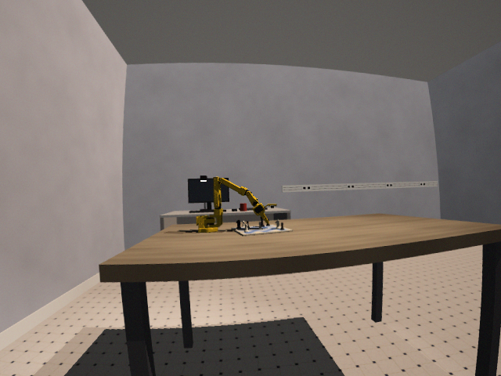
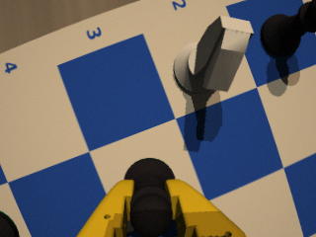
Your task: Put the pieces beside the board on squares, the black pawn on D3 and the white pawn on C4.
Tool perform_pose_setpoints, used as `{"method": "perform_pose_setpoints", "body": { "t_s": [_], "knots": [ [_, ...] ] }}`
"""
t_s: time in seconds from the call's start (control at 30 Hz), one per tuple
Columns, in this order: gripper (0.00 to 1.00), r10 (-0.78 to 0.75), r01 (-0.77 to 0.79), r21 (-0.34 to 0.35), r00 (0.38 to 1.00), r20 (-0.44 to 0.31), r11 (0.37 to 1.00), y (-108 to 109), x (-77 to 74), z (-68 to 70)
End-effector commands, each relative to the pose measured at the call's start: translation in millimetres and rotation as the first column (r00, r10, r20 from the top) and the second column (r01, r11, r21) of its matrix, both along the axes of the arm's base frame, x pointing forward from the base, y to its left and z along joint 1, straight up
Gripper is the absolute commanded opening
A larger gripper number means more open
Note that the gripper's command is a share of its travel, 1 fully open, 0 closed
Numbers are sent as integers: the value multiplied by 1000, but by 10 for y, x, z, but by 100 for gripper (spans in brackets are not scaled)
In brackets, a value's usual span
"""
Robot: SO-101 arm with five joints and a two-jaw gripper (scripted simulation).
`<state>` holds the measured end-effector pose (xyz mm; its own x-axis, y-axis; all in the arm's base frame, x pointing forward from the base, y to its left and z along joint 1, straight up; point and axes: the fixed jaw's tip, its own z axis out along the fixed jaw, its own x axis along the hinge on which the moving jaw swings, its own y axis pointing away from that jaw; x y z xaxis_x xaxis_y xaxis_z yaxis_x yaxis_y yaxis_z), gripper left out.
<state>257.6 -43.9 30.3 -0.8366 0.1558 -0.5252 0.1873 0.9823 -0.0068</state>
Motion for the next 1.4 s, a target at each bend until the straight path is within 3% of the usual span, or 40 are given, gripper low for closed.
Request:
{"method": "perform_pose_setpoints", "body": {
  "t_s": [0.0, 0.47, 0.67, 1.37],
  "knots": [
    [0, 8, -8, 1, 1000, -2, 1000, 19, 6, -35],
    [0, 8, -8, 1, 1000, -2, 1000, 19, 3, -70],
    [0, 8, -8, 1, 1000, -3, 1000, 27, -37, -149],
    [5, 8, -8, 1, 1000, -3, 1000, 28, -40, -154]
  ]
}}
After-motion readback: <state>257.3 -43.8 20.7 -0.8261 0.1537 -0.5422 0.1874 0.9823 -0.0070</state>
